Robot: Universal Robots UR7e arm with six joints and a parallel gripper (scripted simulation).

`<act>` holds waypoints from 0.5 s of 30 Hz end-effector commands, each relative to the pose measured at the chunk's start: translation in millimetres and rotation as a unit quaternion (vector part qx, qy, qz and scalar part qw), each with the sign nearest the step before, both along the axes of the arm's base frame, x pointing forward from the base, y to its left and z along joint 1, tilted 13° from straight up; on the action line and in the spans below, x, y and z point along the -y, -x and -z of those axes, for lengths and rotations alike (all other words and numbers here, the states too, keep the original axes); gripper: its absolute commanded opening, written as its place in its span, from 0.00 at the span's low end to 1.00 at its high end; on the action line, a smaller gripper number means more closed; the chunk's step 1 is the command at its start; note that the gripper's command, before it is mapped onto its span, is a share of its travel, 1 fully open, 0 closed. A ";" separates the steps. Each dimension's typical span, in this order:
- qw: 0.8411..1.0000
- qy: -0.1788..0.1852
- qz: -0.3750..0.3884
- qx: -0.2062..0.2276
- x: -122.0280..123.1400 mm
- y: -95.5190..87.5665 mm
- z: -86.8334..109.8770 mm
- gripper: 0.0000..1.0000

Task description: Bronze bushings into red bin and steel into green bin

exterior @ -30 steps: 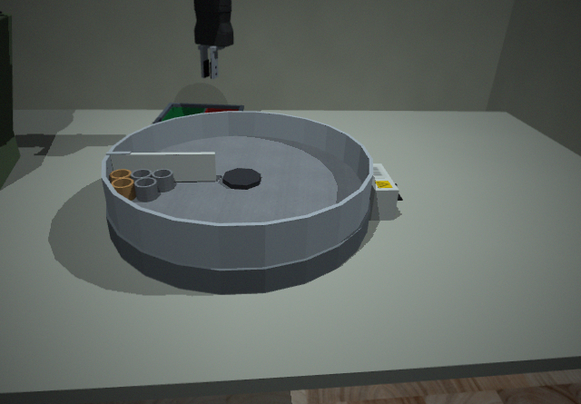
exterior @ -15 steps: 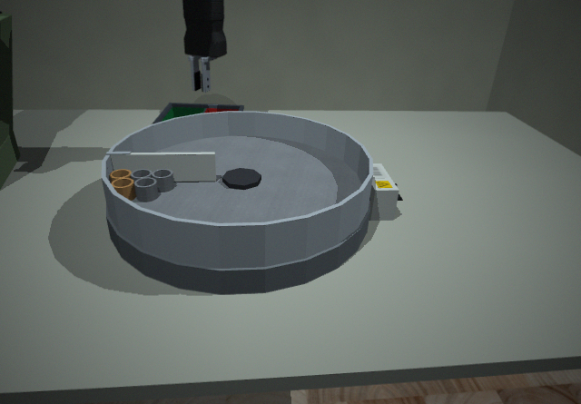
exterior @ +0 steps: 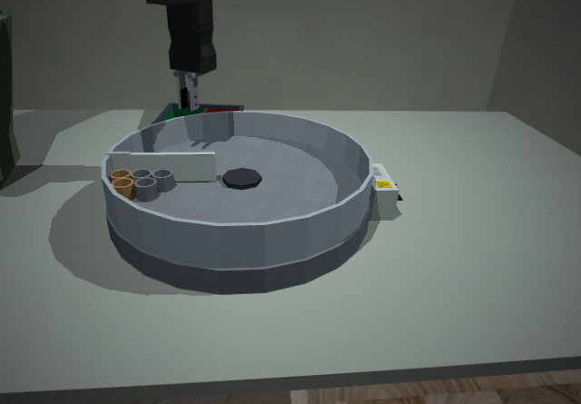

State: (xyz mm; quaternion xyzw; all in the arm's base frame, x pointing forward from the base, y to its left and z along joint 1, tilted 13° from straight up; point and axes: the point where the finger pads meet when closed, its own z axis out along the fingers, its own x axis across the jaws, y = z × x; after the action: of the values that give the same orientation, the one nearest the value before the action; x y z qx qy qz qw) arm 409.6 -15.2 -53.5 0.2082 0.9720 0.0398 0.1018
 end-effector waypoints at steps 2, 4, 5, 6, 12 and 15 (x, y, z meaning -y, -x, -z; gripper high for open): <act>1.000 -0.002 -0.003 0.002 23.6 2.3 3.6 0.40; 1.000 -0.002 -0.004 0.002 34.9 3.9 5.4 0.40; 1.000 -0.002 -0.004 0.002 34.9 3.9 5.4 0.40; 1.000 -0.002 -0.004 0.002 46.3 5.6 7.1 0.40; 1.000 -0.001 -0.006 0.002 80.4 10.5 12.5 0.40; 1.000 -0.001 -0.008 0.002 103.2 13.8 16.0 0.40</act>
State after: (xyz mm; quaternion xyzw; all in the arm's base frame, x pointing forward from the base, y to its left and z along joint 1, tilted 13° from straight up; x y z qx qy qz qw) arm 398.6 -93.0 -65.5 0.2031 0.9729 0.0410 0.1025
